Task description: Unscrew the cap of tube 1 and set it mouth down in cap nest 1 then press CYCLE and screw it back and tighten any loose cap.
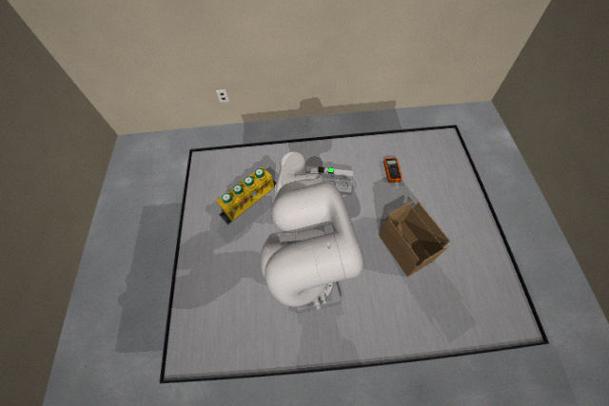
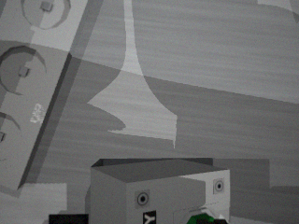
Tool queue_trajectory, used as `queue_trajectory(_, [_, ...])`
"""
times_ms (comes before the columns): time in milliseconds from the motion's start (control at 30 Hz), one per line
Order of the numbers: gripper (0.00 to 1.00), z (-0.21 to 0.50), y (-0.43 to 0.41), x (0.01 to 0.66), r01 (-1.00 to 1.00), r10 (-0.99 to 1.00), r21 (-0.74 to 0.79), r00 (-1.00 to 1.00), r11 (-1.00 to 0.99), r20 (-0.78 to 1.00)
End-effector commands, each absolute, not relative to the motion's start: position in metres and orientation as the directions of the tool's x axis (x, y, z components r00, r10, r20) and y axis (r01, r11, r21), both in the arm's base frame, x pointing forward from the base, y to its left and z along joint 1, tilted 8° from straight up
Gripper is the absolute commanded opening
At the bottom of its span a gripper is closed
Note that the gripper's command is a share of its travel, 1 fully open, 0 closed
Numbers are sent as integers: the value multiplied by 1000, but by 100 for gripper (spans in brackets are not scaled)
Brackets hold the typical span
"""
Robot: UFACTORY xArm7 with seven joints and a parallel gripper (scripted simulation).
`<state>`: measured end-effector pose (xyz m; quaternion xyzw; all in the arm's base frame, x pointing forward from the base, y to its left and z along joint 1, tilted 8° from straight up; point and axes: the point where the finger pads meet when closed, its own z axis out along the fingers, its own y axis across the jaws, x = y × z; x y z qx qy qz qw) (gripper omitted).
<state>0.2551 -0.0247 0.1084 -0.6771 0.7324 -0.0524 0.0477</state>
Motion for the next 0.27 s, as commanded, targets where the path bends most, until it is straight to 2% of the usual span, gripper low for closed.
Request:
queue_trajectory(0, [0, 108, -25, 256, -987, -997, -144, -78, 77, 1])
queue_trajectory(233, [0, 106, -25, 257, -987, -997, -144, -78, 77, 1])
